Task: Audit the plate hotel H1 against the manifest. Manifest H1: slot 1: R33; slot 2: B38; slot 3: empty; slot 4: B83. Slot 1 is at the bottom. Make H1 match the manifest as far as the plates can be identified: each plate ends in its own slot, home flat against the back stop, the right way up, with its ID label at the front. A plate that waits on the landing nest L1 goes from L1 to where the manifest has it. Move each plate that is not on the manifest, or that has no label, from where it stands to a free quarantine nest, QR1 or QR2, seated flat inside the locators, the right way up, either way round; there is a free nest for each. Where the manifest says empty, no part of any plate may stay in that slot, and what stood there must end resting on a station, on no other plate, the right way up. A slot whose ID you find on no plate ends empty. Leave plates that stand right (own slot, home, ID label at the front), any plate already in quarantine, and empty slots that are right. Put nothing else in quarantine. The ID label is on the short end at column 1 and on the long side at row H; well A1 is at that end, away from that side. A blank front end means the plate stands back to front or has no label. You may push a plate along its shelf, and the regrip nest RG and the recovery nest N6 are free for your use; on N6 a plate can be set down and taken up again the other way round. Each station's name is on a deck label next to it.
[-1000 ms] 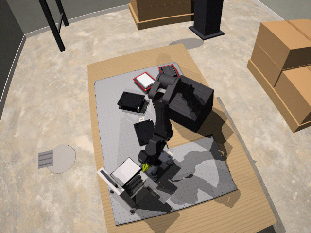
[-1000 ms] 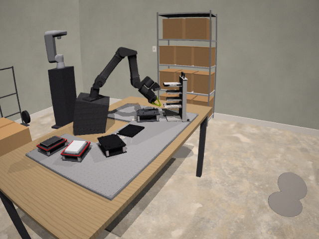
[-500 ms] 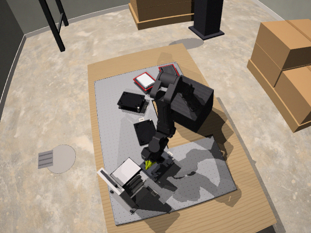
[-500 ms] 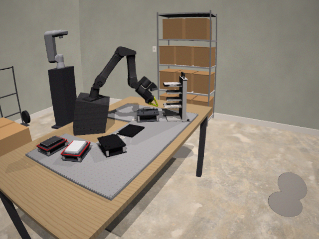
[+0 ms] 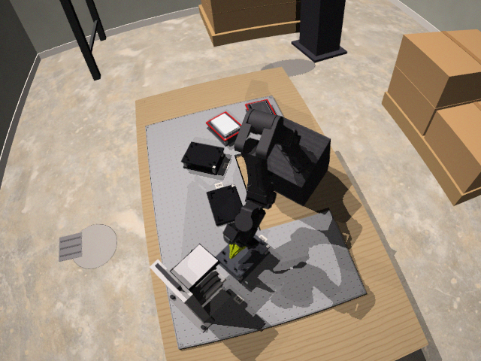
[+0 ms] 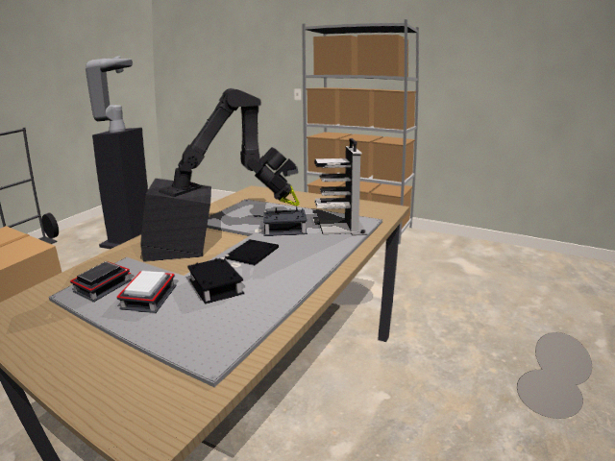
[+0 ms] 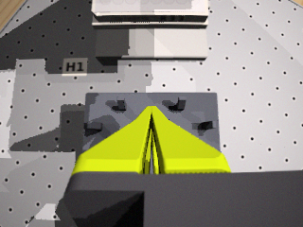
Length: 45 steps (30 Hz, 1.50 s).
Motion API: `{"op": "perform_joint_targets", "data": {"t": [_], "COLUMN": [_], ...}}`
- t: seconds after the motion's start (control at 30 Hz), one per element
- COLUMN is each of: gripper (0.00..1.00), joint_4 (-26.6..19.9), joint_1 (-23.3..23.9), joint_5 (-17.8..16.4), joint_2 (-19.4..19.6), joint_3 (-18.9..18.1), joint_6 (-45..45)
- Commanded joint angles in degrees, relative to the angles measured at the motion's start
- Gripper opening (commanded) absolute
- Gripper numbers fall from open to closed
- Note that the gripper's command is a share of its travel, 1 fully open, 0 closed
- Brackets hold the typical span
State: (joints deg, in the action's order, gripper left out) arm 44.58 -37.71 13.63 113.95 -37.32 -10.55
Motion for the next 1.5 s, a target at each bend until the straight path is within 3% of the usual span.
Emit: {"op": "perform_joint_targets", "data": {"t": [0.0,0.7,0.73,1.2,1.47], "gripper": [0.0,0.0,0.0,0.0,0.0], "joint_4": [1.5,6.6,4.4,-4.9,-11.6], "joint_1": [-0.9,-3.0,-3.0,-3.4,-3.8], "joint_5": [0.8,2.6,2.6,3.0,3.2], "joint_2": [-1.8,-3.5,-4.3,-14.4,-20.9], "joint_3": [2.1,9.2,9.4,10.2,8.0], "joint_6": [-0.5,-1.6,-1.6,-1.8,-1.9]}}
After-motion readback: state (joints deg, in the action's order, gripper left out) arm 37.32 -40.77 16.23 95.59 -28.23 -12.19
